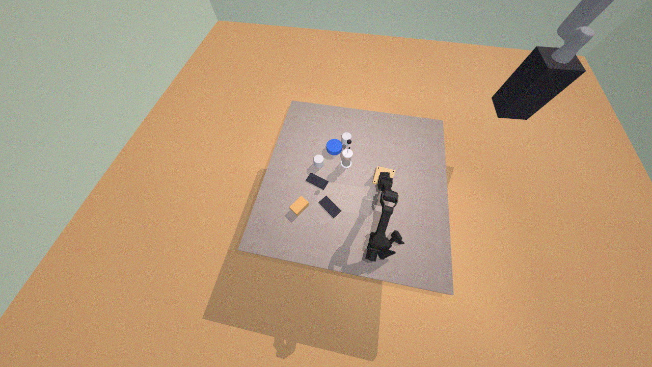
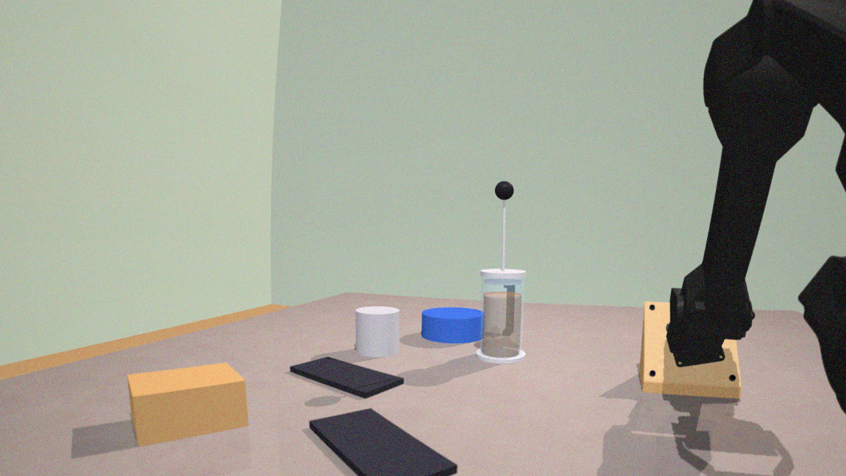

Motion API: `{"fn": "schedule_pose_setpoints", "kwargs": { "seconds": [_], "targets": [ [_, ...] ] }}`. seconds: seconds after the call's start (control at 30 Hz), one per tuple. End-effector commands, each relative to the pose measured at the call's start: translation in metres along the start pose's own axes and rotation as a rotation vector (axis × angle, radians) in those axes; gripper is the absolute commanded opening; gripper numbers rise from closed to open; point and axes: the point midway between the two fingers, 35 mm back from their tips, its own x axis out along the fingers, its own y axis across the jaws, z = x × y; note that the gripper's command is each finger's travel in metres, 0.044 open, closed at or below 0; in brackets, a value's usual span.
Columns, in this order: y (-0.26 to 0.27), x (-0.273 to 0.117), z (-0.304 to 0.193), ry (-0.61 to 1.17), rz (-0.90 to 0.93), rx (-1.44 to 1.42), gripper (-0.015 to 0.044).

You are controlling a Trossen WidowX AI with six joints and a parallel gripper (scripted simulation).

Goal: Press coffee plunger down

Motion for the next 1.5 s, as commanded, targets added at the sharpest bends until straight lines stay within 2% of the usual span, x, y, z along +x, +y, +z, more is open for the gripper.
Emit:
{"fn": "schedule_pose_setpoints", "kwargs": {
  "seconds": [0.0,0.13,0.27,0.6,0.8,1.1,1.3,1.47],
  "targets": [
    [0.001,-0.001,0.001,0.0,0.004,-0.001,0.0426],
    [0.012,-0.013,0.009,-0.004,0.056,-0.026,0.044],
    [0.039,-0.041,0.028,-0.022,0.177,-0.071,0.044],
    [0.084,-0.152,0.106,-0.19,0.551,-0.218,0.044],
    [0.084,-0.23,0.16,-0.349,0.739,-0.296,0.044],
    [0.032,-0.338,0.244,-0.663,0.949,-0.34,0.044],
    [-0.037,-0.398,0.294,-0.904,1.034,-0.355,0.044],
    [-0.103,-0.426,0.324,-1.096,1.057,-0.341,0.044]
  ]
}}
